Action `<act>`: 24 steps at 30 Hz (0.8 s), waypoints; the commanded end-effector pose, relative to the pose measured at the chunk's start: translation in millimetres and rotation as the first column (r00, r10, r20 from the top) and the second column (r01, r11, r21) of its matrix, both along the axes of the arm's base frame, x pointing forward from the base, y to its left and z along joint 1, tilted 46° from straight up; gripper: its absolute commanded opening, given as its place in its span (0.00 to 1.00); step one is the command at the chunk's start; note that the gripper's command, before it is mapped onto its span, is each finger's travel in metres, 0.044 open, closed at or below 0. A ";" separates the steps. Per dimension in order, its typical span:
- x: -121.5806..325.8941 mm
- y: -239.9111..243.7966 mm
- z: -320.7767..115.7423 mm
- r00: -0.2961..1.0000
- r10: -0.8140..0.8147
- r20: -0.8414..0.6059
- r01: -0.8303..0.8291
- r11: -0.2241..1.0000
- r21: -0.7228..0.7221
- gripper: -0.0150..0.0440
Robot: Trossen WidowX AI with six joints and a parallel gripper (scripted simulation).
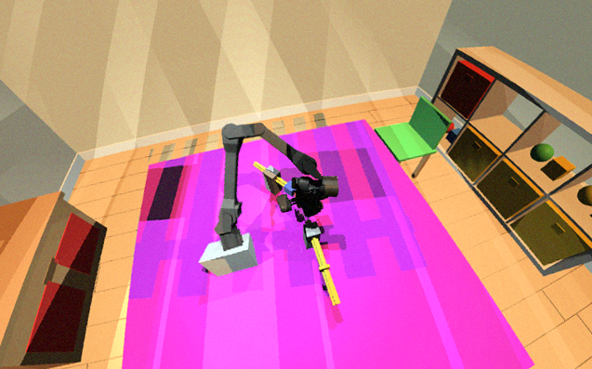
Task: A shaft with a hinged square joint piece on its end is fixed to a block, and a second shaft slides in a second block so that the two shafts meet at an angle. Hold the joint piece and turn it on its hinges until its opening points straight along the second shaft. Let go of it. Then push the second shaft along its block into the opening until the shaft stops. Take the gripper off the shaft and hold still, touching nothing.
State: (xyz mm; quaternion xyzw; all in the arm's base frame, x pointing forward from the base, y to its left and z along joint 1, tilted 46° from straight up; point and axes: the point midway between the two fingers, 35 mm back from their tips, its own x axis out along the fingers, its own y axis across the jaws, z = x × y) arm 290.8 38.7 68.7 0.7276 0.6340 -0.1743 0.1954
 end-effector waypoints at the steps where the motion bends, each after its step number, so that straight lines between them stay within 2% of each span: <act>1: 4.1 -9.7 7.7 0.994 0.046 0.094 -0.042 0.998 -0.044 1.00; 12: 6.3 -35.4 31.9 0.895 0.261 0.360 -0.197 0.959 -0.204 1.00; 24: 1.3 -61.9 61.0 0.662 0.512 0.547 -0.325 0.854 -0.406 1.00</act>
